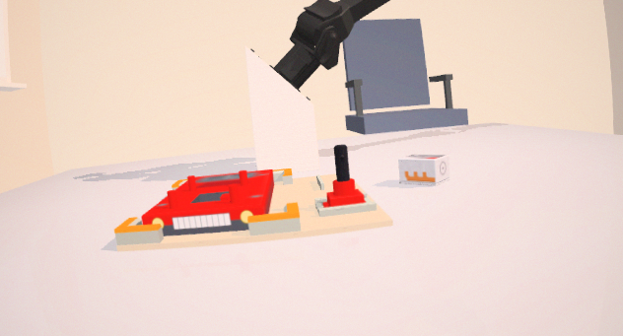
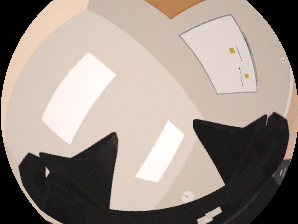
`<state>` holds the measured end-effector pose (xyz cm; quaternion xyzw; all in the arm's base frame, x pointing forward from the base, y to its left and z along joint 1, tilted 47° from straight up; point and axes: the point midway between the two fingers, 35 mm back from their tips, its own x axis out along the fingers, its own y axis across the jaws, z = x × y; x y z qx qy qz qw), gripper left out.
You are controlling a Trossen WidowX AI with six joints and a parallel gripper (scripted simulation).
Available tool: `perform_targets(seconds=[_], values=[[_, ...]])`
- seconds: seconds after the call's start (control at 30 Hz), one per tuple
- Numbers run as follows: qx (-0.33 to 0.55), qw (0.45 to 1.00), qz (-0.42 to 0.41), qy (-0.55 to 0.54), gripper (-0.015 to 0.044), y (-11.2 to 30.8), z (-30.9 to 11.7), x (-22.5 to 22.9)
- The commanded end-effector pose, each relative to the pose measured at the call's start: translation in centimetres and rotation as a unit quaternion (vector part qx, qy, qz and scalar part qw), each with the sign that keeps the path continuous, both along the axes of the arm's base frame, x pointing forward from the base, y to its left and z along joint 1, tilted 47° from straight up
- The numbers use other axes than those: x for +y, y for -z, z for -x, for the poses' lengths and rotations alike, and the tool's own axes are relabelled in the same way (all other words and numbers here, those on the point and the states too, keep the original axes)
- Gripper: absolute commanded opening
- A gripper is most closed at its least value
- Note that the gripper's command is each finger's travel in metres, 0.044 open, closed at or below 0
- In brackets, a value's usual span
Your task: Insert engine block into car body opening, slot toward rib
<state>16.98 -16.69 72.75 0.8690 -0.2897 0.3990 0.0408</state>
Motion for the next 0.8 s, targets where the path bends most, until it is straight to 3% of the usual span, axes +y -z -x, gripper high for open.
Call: perform_targets(seconds=[0.0, 0.77], values=[[0.0, 1.0, 0.0, 0.0, 0.0426, 0.0, 0.0, 0.0], [0.081, 0.941, -0.229, -0.235, 0.044, 10.6, -11.6, -1.5]])
